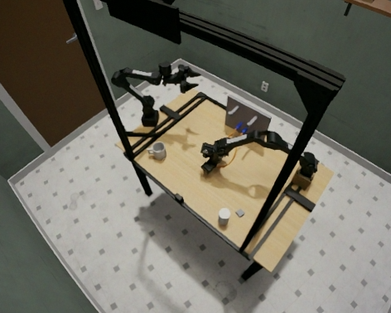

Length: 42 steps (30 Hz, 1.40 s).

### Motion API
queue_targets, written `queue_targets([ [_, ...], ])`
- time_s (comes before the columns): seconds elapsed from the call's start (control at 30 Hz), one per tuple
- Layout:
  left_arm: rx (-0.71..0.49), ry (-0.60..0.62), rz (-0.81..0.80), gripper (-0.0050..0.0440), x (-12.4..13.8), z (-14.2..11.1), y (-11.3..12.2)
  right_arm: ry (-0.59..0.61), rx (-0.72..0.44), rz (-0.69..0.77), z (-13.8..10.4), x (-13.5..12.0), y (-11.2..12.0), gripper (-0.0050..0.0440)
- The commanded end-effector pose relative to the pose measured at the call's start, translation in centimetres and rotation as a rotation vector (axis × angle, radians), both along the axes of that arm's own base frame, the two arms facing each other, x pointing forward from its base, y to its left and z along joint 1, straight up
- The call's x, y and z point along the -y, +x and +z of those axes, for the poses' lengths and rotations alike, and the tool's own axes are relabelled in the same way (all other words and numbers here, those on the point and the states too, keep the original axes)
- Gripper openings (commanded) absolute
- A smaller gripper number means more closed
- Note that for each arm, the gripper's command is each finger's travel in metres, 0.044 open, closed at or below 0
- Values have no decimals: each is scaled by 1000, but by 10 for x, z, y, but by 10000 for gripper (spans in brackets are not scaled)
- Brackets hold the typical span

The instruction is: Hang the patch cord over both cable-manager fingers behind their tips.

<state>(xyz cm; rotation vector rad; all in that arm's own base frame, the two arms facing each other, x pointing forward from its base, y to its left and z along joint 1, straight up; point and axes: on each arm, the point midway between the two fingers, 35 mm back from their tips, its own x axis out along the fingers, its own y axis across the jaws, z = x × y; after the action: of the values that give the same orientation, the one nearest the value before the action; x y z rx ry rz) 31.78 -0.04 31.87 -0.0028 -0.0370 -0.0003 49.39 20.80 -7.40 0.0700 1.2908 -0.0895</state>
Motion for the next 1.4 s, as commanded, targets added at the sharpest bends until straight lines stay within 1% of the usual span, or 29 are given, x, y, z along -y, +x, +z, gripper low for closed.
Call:
queue_targets([
  [0.0, 13, 3, 0, 440, 0, 4, -2, 15, 15, 5, 8, -4, 3, 20],
  [0.4, 13, 3, 0, 440, 0, 4, -2, 14, 12, 5, 7, -3, 2, 20],
  [0.77, 13, 3, 0, 440, 0, 4, -2, 15, 17, 4, 11, -4, 3, 20],
  [1.37, 13, 3, 0, 440, 0, 4, -2, 16, 29, 2, 26, -6, 6, 20],
])
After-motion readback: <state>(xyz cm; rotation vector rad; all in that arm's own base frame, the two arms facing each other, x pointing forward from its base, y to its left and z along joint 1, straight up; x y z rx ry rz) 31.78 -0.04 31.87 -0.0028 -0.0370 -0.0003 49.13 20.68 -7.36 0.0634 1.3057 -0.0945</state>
